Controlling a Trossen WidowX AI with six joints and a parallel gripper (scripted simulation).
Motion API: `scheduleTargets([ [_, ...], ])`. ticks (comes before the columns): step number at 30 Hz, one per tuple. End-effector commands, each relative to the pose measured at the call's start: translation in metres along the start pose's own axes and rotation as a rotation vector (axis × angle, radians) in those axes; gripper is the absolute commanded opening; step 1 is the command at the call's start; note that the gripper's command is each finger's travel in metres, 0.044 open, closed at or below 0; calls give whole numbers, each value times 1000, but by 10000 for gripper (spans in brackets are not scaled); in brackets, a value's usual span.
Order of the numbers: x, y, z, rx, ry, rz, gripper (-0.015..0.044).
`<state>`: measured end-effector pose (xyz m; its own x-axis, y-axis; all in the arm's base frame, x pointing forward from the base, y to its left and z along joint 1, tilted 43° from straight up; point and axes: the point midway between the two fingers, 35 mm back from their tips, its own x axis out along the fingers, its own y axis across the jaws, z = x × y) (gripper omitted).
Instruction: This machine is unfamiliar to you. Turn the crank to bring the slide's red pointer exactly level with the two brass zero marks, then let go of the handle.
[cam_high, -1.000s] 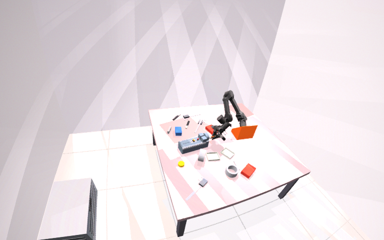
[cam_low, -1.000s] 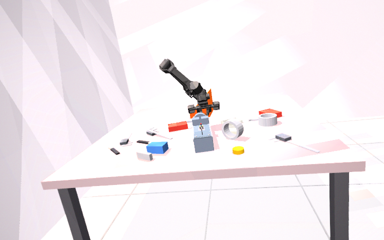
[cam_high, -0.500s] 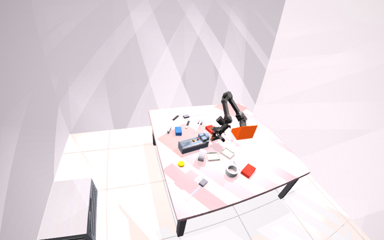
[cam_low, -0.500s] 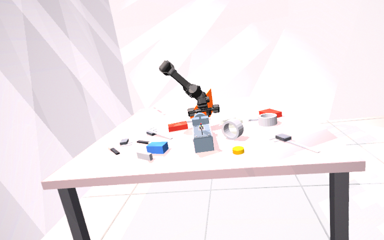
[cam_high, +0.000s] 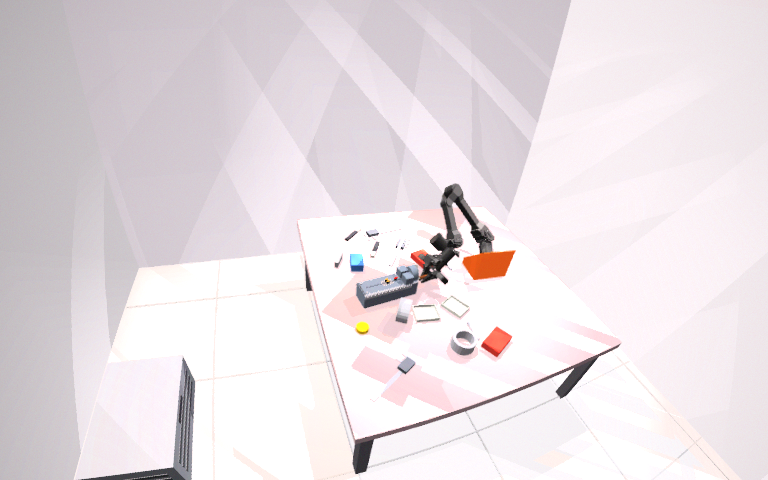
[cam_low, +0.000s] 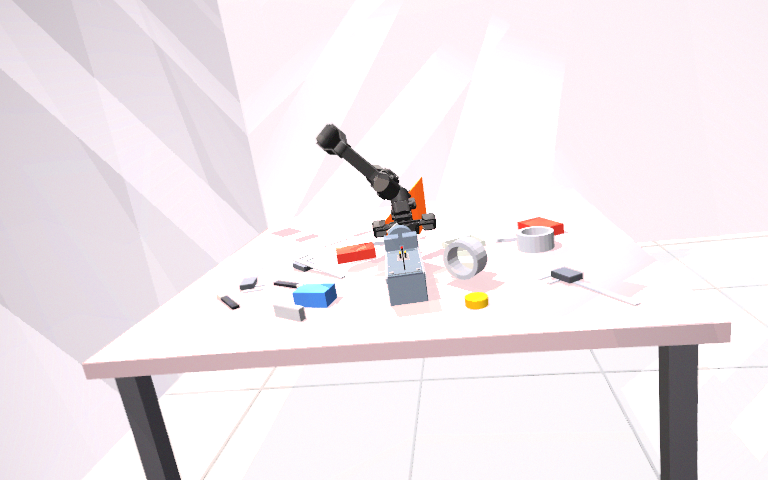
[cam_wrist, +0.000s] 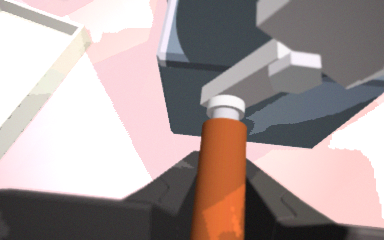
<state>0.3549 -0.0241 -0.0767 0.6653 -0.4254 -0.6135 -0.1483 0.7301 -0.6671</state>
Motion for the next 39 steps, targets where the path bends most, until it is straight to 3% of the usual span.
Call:
scheduleTargets([
  [1, 4, -8, -4, 11, 9, -11, 0],
  [39, 4, -23, -4, 10, 9, -11, 0],
])
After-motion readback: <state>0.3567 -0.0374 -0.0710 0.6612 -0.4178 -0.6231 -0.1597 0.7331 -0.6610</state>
